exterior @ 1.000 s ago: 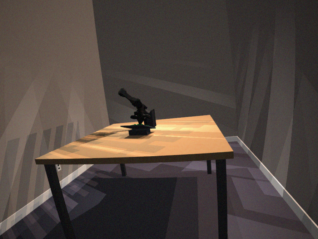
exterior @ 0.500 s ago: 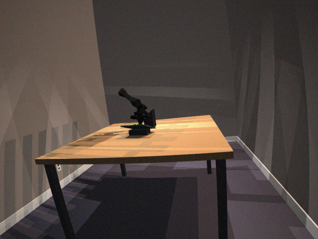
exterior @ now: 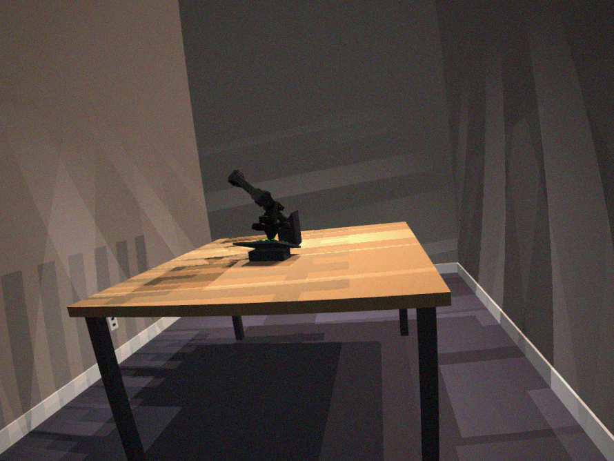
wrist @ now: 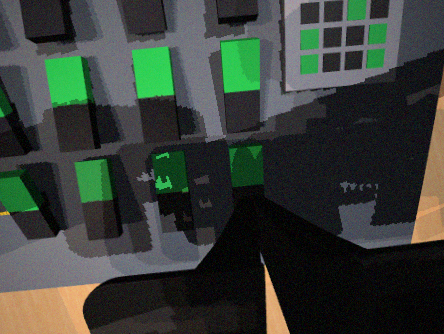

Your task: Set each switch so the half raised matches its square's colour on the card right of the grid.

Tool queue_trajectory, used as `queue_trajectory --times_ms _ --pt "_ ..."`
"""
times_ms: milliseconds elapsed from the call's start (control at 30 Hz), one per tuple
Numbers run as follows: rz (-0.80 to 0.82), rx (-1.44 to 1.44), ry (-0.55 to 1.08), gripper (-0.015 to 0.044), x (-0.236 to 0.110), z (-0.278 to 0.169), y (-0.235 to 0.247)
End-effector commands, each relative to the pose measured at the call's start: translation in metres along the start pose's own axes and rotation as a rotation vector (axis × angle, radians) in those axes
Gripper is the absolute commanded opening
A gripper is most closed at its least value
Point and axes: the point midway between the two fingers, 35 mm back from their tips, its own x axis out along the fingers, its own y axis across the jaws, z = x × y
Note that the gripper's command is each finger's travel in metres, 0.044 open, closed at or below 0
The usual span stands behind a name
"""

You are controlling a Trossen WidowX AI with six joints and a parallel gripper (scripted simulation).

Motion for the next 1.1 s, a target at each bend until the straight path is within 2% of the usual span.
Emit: queue_trajectory --times_ms 0,233,467,767,1000,1067 --pt "0.002 -0.002 0.001 0.0000 0.001 0.000 0.001" --pt "0.005 0.001 0.003 0.0000 -0.004 0.001 0.002" --pt "0.006 -0.002 0.028 0.0000 -0.062 0.002 0.002" --pt "0.005 -0.002 0.028 0.0000 -0.064 0.004 0.002" --pt "0.007 0.001 0.026 0.0000 -0.069 0.066 0.044" --pt "0.007 0.001 0.026 0.0000 -0.069 0.072 0.049"
